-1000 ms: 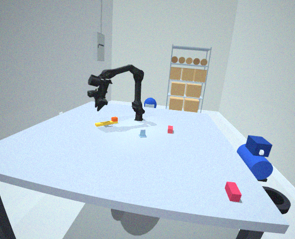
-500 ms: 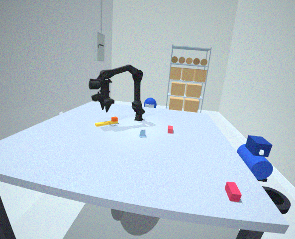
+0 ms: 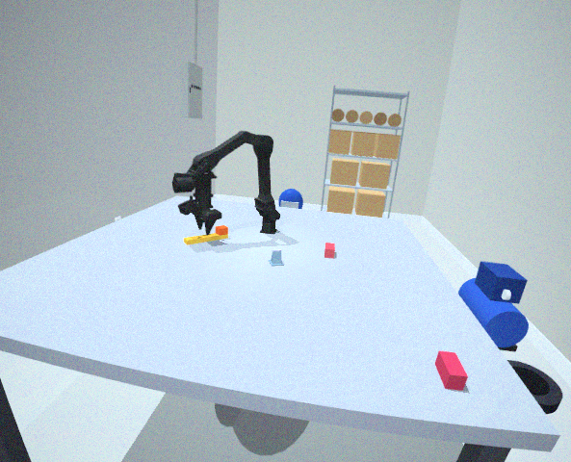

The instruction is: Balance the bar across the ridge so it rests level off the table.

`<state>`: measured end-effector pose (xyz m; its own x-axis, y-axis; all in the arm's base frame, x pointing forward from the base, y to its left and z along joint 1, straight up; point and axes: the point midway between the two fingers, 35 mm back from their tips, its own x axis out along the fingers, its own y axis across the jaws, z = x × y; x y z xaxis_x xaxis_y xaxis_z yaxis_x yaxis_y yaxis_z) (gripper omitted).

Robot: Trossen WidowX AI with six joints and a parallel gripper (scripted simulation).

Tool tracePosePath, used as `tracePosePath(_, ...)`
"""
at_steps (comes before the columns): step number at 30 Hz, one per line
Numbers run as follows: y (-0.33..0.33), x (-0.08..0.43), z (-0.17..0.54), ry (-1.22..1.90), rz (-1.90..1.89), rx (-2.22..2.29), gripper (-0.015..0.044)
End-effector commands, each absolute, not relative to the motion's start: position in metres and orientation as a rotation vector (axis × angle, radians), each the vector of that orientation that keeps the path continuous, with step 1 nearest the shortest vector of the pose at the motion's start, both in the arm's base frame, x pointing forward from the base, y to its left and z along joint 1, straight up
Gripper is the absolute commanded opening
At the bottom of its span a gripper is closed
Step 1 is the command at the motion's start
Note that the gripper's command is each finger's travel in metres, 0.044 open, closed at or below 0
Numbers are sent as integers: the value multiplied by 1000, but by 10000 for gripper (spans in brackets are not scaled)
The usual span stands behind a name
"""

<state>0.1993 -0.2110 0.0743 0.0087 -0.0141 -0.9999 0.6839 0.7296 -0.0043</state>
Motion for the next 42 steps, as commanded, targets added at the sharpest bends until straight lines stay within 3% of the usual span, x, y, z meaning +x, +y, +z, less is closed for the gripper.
tracePosePath(1,-212,200,71,1467,-592,575,315)
tracePosePath(30,-212,201,47,1467,-592,575,315)
tracePosePath(37,-212,200,47,1470,-597,577,131)
tracePosePath(42,-212,200,47,1470,-597,577,98)
